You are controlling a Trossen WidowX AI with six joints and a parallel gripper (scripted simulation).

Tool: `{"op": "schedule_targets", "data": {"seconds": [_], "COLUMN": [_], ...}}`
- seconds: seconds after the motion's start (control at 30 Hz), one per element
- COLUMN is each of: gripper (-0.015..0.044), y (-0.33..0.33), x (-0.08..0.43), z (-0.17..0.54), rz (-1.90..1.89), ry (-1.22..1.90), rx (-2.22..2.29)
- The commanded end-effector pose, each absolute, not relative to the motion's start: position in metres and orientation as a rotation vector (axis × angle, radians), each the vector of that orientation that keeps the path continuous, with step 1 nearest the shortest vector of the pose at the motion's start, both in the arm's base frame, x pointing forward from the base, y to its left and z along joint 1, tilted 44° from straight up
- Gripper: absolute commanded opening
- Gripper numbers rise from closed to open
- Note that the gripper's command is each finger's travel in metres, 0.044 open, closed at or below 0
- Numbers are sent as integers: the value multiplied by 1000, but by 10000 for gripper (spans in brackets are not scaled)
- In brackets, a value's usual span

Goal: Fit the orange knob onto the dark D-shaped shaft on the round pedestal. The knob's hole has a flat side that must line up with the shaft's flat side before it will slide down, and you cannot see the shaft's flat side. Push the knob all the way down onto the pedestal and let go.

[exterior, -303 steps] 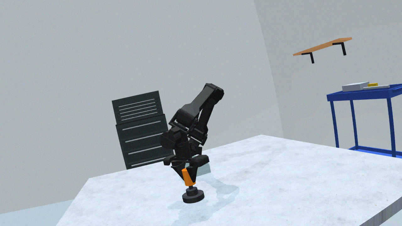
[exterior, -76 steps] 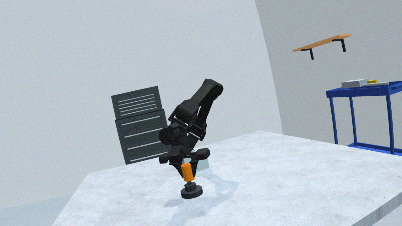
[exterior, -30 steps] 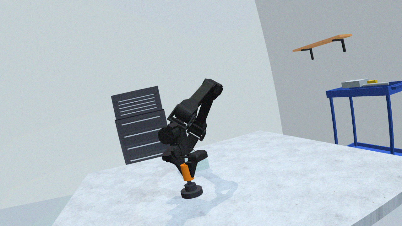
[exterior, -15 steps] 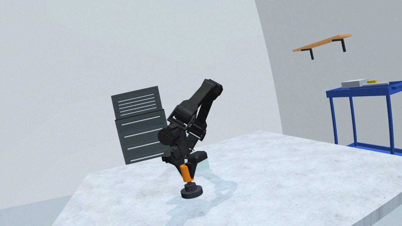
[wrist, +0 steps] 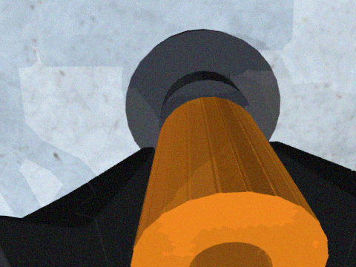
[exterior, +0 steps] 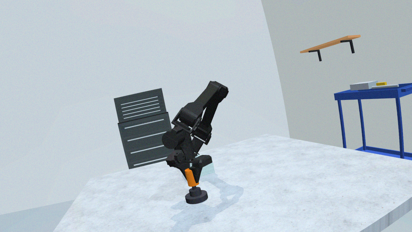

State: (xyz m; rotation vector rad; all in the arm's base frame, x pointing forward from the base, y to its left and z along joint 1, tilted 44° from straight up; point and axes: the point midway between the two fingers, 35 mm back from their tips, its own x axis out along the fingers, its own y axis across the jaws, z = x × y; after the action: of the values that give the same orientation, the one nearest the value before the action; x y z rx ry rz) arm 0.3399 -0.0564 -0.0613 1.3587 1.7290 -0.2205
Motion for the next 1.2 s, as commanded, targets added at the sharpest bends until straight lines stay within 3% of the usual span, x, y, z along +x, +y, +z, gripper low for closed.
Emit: {"op": "schedule_targets", "data": {"seconds": [0.0,1.17], "gripper": [0,0], "y": [-59,-58], "x": [339,339], "z": [-58,-58], "rz": [-324,-370], "ry": [1730,1733], "rx": [1446,1482]}}
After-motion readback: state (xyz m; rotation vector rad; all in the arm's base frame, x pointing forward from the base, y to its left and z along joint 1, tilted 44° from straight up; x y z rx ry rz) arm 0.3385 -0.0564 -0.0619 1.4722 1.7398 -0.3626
